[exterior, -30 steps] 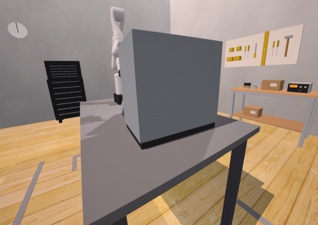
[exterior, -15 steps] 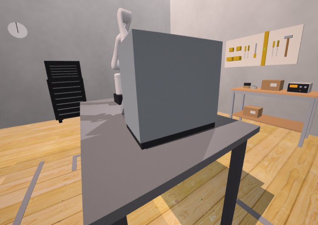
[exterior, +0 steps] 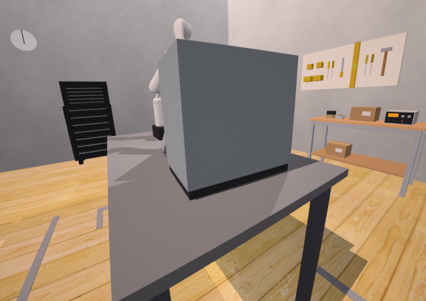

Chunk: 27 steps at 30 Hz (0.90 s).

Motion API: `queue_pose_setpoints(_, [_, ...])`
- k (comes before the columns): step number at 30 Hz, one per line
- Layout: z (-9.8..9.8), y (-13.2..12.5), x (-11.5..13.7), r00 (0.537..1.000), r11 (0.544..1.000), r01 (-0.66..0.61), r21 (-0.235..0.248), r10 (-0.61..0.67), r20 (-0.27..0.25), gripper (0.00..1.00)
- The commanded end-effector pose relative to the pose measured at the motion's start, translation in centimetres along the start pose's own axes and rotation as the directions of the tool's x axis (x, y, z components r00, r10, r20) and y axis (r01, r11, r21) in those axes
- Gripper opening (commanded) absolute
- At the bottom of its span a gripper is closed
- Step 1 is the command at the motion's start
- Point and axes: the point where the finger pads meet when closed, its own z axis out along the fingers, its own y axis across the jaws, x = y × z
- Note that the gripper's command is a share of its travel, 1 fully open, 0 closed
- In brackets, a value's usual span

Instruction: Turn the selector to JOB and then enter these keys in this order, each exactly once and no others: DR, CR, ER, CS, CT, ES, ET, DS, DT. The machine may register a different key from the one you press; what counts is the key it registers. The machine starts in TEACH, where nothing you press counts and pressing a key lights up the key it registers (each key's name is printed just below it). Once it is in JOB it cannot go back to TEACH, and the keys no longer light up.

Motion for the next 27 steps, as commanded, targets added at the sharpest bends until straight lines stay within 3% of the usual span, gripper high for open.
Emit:
queue_pose_setpoints(1, [0.5, -0.5, 3.7, 1.0, 1.0, 0.008, -0.003, -0.008, 0.023, 0.1])
queue_pose_setpoints(10, [0.8, -0.9, 6.0, 1.0, 1.0, 0.014, -0.003, -0.014, 0.023, 0.1])
queue_pose_setpoints(27, [1.9, -0.9, 6.1, 1.0, 1.0, 0.015, -0.003, -0.014, 0.023, 0.1])
